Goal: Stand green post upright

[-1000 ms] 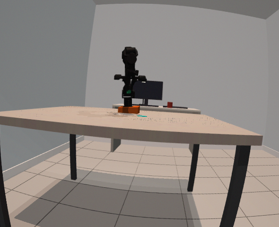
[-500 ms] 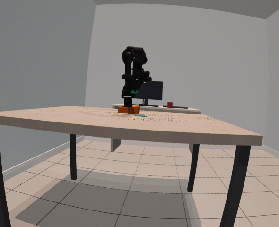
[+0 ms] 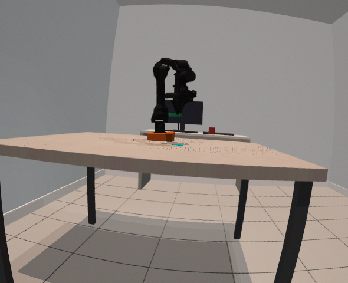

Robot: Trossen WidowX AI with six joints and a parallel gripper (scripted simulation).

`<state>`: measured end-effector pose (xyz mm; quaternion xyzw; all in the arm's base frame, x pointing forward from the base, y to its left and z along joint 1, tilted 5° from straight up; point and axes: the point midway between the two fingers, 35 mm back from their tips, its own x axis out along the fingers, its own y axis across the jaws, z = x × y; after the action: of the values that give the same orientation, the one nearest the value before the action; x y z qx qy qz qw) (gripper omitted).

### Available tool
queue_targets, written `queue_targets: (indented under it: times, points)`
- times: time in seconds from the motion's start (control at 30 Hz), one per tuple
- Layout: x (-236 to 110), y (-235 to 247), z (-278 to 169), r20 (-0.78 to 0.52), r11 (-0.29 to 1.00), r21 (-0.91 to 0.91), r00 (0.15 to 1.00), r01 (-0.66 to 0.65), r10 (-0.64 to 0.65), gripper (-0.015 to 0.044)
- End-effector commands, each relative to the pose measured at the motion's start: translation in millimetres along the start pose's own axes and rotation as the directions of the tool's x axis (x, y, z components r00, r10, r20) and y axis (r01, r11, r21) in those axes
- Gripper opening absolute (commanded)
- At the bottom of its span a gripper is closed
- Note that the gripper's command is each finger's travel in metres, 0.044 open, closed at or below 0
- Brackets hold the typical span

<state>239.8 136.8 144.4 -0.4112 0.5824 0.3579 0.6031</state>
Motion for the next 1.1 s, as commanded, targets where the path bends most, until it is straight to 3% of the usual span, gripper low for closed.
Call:
queue_targets:
  times: [0.0,1.07]
  points:
    - [0,2,2,-0.006,0.999,-0.04,1.0,0.004,-0.004,0.0023]
    - [19,-5,12,0.202,0.996,0.045,0.977,-0.075,0.064,0.0023]
